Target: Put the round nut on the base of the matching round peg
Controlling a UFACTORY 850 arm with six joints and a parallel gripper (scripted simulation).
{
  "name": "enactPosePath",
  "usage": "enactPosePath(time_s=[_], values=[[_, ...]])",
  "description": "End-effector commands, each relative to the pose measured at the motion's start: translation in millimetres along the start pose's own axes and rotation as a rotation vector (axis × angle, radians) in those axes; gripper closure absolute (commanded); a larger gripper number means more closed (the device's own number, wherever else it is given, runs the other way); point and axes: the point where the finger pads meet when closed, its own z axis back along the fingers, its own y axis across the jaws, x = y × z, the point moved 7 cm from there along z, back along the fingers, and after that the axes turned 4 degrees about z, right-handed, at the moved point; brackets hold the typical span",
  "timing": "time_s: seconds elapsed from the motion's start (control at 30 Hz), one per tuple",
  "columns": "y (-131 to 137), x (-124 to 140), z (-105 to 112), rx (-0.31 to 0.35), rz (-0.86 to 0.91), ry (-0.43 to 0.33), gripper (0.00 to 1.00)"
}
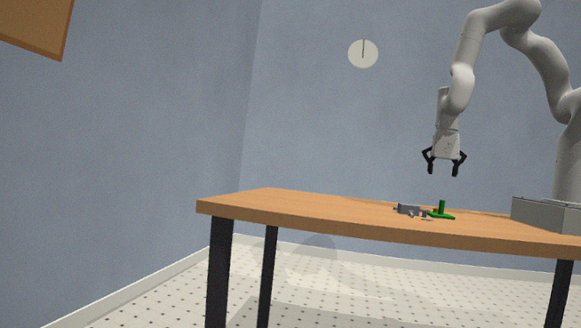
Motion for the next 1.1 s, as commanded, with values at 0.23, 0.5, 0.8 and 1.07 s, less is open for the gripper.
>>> enactPosePath(time_s=[0.23, 0.5, 0.8, 1.07], values=[[-1.9, -1.7, 2.7, -0.003, 0.004, -0.040, 0.00], [-1.9, -1.7, 2.7, -0.003, 0.004, -0.040, 0.00], [-1.8, -1.7, 2.5, -0.002, -0.001, -0.040, 0.40], [-1.8, -1.8, 0.6, -0.001, -0.073, -0.040, 0.40]])
